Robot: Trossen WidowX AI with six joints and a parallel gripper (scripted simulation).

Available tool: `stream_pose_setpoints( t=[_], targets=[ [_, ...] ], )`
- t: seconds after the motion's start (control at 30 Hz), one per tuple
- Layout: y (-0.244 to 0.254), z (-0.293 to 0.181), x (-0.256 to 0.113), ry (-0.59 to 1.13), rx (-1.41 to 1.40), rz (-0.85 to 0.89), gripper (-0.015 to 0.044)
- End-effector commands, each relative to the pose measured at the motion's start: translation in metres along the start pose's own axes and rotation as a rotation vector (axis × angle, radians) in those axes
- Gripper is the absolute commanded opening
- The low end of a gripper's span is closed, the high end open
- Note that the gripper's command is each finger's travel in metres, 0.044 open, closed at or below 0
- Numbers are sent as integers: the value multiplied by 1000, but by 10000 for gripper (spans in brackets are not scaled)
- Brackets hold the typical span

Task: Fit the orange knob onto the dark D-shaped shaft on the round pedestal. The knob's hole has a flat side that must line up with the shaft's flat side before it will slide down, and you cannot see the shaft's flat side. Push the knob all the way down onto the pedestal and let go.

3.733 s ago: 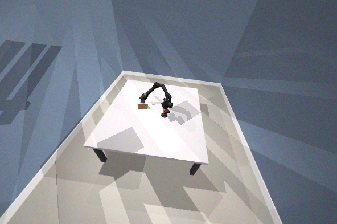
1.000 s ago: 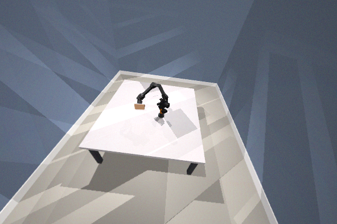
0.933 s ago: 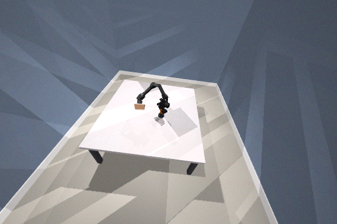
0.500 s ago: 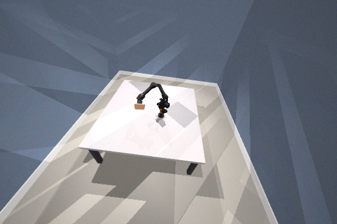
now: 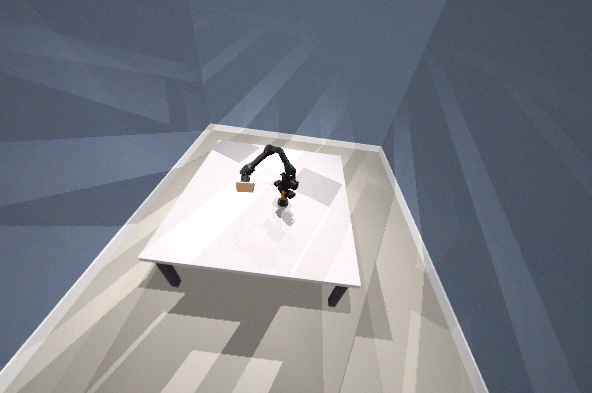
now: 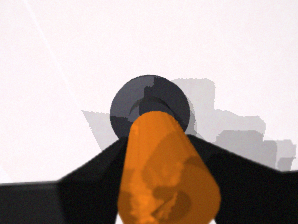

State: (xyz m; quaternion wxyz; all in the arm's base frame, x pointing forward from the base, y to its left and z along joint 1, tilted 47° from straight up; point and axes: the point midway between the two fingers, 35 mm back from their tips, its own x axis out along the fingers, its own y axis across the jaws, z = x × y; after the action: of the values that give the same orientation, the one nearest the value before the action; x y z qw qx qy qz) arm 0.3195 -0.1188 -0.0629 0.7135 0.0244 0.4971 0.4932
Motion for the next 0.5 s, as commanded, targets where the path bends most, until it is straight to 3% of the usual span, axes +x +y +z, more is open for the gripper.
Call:
stream_pose_setpoints(
  t=[0.0,0.47],
  targets=[
    [-3,0,1,1,-15,-7,0],
    [-2,0,1,1,-15,-7,0]
  ],
)
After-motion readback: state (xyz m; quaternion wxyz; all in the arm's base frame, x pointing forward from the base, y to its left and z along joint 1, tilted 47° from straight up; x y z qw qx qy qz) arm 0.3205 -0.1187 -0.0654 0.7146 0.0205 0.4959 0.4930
